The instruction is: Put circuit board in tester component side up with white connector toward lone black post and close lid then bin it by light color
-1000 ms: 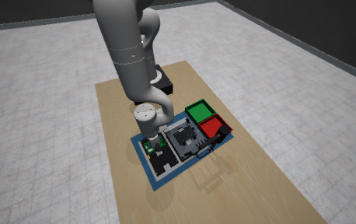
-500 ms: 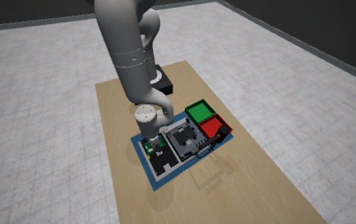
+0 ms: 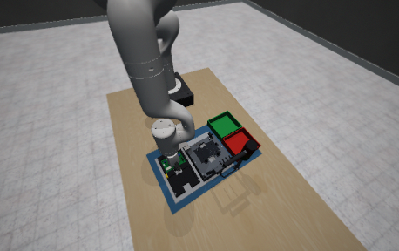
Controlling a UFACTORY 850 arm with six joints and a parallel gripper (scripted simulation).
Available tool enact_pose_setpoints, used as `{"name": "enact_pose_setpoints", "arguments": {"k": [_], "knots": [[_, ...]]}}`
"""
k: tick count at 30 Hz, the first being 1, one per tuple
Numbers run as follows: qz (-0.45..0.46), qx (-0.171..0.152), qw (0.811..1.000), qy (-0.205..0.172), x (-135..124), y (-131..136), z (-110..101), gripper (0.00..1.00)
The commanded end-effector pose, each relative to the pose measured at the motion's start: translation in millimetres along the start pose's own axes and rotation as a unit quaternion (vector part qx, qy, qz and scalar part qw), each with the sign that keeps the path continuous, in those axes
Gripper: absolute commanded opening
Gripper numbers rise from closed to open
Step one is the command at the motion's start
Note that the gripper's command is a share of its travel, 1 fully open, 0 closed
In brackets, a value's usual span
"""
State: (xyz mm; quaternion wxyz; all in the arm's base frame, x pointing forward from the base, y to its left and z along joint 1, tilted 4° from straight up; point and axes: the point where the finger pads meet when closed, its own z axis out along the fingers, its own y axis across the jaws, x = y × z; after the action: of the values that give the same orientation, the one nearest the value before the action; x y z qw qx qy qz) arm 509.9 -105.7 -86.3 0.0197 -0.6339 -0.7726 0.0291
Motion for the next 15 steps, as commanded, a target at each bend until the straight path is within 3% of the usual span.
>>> {"name": "enact_pose_setpoints", "arguments": {"k": [1, 14, 15], "knots": [[0.000, -0.001, 1.000, 0.000, -0.4, 0.9, -0.6, 0.95], [0.000, -0.001, 1.000, 0.000, -0.4, 0.9, -0.6, 0.95], [0.000, -0.001, 1.000, 0.000, -0.4, 0.9, -0.6, 0.89]]}}
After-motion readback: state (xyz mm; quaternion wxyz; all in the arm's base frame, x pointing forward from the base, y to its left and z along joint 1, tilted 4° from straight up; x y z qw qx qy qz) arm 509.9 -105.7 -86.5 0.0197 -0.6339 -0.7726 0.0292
